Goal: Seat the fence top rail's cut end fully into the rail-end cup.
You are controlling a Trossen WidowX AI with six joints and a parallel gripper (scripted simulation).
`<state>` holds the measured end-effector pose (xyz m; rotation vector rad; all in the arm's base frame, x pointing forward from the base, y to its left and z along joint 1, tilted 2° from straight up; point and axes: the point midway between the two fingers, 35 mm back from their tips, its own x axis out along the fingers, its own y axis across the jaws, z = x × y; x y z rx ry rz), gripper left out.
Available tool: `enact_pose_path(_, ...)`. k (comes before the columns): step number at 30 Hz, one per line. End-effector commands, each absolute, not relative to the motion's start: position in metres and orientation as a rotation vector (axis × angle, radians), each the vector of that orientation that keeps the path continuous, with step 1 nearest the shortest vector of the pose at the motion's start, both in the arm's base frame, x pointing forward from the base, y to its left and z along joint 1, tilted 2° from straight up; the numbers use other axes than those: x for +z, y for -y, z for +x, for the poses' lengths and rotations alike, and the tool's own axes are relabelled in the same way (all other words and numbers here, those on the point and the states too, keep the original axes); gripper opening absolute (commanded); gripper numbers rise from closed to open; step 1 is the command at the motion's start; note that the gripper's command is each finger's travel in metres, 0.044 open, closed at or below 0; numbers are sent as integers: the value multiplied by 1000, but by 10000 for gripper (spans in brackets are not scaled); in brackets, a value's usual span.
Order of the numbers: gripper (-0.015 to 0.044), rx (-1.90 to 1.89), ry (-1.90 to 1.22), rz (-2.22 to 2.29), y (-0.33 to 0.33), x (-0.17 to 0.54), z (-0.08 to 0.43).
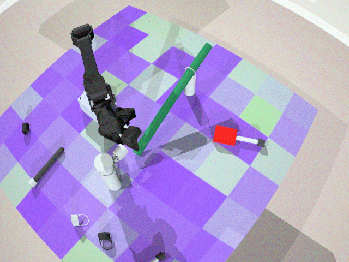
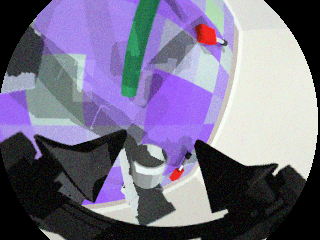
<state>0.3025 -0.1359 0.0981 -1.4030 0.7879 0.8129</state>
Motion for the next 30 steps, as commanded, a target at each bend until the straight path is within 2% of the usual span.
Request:
enact_pose_path(1,440,809,-788,-1404,122,114,302)
enact_pose_path(7,440,785,-795,-1364,119,116,304)
enact_pose_path(22,440,205,-1018,-309,28,188,295)
enact_pose_path(30,440,42,-1027,-14,5,207,283)
